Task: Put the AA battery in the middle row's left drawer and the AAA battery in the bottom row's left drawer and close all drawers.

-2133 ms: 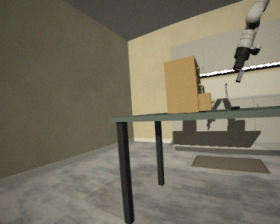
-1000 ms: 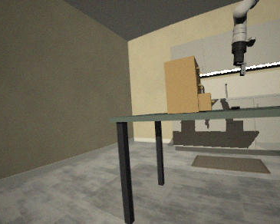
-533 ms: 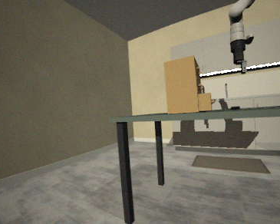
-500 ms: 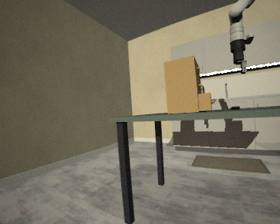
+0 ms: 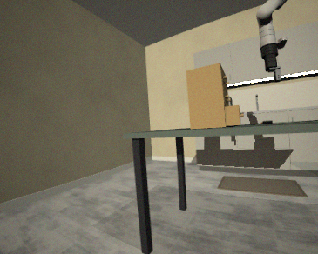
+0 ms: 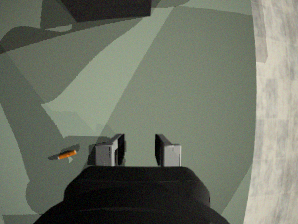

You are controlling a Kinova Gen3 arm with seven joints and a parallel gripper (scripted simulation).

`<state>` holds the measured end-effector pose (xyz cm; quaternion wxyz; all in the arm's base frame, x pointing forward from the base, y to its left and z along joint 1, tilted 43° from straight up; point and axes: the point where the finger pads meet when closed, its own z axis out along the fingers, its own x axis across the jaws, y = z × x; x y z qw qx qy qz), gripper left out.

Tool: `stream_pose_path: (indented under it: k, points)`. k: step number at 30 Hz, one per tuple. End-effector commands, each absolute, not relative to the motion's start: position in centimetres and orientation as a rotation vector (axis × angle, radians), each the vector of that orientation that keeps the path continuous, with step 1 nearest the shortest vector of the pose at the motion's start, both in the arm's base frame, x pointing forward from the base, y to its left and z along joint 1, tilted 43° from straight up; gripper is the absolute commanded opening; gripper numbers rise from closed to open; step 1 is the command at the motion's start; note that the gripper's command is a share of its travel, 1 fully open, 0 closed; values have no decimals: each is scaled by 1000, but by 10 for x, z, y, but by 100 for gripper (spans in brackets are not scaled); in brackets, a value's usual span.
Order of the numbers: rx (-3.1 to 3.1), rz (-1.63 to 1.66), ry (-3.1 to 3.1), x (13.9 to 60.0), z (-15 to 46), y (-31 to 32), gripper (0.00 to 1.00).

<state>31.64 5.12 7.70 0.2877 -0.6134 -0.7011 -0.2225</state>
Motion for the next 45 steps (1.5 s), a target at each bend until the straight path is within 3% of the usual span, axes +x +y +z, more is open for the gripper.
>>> stream_pose_path:
  k: [1, 45]
  points:
    - [-1638, -594, -1874, 318, 77, 51, 67]
    - [-1627, -576, -1874, 316, 79, 49, 67]
